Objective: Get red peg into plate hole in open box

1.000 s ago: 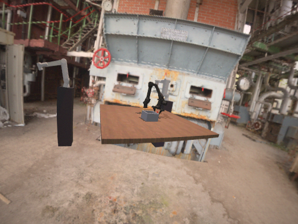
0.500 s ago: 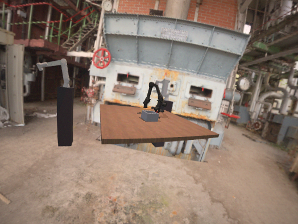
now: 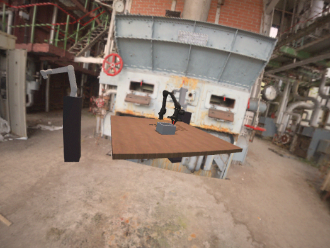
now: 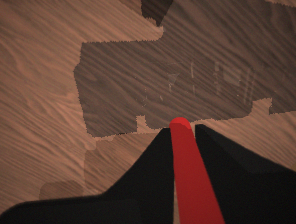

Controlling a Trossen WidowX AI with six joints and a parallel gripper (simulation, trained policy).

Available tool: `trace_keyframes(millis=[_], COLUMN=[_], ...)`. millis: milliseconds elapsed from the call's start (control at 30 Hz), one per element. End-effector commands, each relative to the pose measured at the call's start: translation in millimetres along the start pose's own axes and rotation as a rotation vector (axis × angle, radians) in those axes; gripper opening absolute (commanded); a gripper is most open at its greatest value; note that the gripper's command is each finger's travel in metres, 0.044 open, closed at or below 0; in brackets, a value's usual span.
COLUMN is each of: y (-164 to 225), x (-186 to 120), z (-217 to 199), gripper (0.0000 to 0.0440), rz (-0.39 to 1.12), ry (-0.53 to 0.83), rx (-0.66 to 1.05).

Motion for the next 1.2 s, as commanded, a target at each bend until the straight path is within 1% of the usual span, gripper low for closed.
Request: trace_keyframes(millis=[0,300,667,833,1167], y=[-9,-35,-73,-93,-131], x=[-12,-43,-76,-81,-80], z=[1,4,8,5,-5], gripper=[0.0000,0.0000,0.0000,0.0000,0.0000], rz=[-0.032,-0.099,-0.153,-0.158,-0.151], ry=[-0.016,-0.040,-0.059,-0.057,-0.061], rx=[-0.020,-0.068,-0.078,-0.060,0.005])
Point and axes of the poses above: the point midway between the two fingers, 35 mm back from their tips, its own x axis out along the fingers, its own z axis across the jaws, y = z × x, the point moved 2 cm from there along -x, back along the fingers, and after that the axes turned 5 degrees about -x, right-handed, at the moved point
